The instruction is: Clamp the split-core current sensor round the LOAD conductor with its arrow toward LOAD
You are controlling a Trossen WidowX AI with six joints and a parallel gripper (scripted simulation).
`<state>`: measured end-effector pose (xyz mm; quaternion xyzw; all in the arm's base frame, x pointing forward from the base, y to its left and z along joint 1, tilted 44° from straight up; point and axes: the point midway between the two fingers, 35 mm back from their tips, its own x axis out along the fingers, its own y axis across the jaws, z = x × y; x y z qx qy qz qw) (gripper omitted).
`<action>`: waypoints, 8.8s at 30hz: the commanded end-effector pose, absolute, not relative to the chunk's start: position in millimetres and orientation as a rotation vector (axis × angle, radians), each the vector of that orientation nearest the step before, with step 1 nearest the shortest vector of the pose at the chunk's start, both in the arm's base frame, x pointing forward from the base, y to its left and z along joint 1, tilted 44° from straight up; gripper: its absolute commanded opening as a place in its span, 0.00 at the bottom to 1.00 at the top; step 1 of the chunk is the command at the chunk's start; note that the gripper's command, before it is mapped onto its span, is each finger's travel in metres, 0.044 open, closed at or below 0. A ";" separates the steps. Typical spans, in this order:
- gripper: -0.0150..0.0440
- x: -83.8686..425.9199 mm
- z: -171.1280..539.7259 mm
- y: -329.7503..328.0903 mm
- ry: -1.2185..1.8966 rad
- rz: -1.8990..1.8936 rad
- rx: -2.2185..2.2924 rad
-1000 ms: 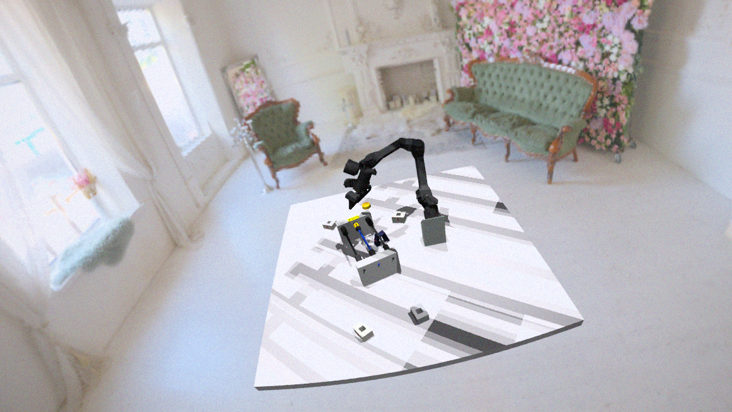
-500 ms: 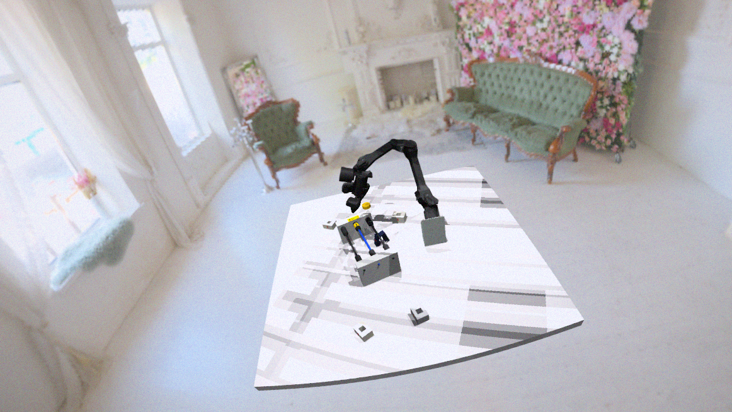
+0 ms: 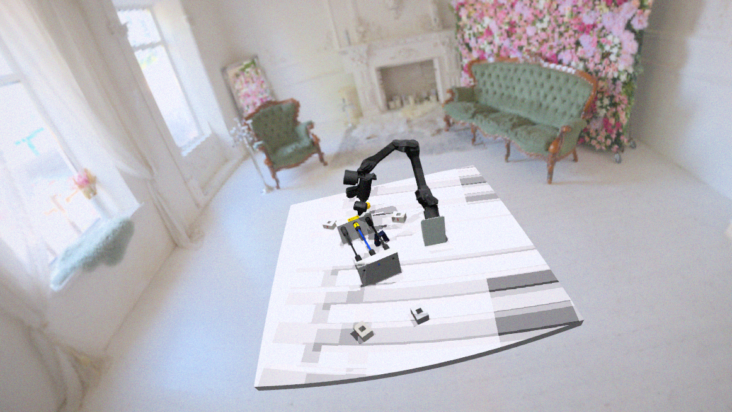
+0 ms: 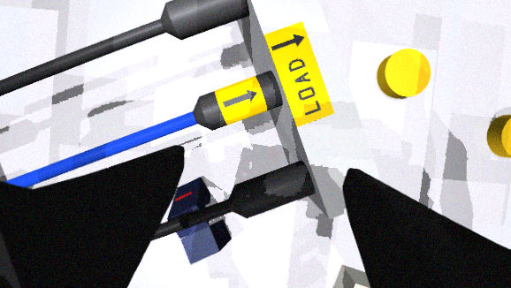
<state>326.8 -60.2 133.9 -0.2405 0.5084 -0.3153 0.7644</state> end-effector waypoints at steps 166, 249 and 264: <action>0.80 203.0 60.1 -64.1 0.895 -1.387 0.371; 0.25 218.2 73.5 -43.2 0.906 -1.376 0.387; 0.25 221.0 105.9 -9.4 0.919 -1.369 0.347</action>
